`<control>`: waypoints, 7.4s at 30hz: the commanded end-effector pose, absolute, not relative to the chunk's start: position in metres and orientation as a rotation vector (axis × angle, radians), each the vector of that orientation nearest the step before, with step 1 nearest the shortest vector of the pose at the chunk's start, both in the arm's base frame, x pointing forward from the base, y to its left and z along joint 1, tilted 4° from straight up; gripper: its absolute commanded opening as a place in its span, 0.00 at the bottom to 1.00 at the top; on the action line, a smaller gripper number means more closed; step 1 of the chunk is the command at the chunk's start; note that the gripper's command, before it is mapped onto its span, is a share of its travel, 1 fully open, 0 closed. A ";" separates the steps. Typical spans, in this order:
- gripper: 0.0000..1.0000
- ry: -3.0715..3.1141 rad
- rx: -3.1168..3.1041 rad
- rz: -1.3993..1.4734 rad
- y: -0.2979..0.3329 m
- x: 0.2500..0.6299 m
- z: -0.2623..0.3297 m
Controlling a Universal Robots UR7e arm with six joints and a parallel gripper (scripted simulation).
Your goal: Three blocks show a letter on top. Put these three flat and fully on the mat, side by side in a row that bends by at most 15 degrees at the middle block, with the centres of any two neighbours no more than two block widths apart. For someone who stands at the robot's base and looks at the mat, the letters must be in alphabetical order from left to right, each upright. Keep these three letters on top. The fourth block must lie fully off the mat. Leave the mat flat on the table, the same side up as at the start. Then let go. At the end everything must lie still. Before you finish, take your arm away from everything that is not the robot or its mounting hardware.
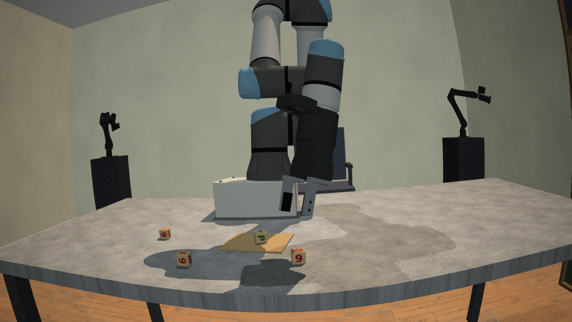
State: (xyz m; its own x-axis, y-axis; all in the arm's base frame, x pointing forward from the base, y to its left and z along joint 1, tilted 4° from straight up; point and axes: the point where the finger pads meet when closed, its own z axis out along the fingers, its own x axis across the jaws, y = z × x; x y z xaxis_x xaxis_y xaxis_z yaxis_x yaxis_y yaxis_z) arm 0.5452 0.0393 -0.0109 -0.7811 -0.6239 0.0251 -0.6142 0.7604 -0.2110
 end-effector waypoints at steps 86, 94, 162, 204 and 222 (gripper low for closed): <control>1.00 2.903 -1.020 -0.324 -0.031 0.402 0.000; 1.00 2.903 -1.020 -0.324 -0.032 0.402 0.000; 1.00 2.902 -1.020 -0.325 -0.184 0.548 -0.018; 1.00 2.903 -1.019 -0.324 -0.280 0.353 -0.010; 1.00 2.904 -1.020 -0.324 -0.280 0.354 -0.010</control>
